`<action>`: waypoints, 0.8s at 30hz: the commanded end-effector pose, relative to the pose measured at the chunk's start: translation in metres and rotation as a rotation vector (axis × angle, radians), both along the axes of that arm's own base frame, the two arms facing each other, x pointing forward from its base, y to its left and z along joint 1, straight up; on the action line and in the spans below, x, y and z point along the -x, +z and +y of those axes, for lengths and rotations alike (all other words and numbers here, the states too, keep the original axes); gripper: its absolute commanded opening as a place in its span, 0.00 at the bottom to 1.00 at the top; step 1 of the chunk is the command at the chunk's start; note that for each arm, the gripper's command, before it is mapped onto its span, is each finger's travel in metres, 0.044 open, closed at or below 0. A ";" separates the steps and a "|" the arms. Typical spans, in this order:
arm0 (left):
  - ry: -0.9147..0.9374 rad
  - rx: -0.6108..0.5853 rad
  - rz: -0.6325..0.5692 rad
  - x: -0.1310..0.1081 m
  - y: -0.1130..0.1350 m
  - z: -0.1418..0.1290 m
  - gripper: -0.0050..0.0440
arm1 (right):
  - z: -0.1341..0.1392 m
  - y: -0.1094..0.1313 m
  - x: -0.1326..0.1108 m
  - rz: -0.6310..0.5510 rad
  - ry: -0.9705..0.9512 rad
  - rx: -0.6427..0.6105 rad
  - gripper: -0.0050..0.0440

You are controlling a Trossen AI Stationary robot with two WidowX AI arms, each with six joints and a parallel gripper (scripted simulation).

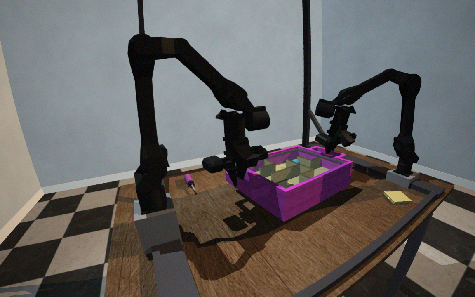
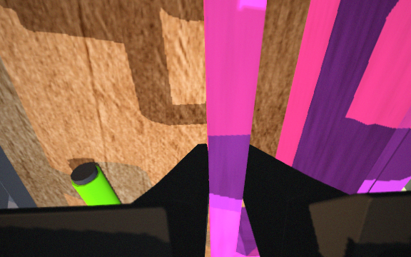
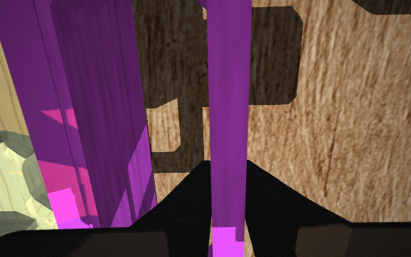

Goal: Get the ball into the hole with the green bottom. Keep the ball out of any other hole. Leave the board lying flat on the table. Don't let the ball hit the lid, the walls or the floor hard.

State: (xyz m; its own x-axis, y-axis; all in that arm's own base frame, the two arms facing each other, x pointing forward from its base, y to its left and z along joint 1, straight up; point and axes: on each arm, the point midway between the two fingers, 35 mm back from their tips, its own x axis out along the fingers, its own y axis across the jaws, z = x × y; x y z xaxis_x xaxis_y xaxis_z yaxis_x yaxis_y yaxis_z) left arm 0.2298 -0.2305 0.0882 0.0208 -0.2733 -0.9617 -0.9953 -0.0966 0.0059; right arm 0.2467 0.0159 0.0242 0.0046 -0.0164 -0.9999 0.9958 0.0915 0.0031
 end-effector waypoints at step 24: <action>-0.006 0.055 -0.022 0.000 0.019 -0.005 0.00 | 0.000 0.011 -0.008 -0.055 0.003 -0.012 0.00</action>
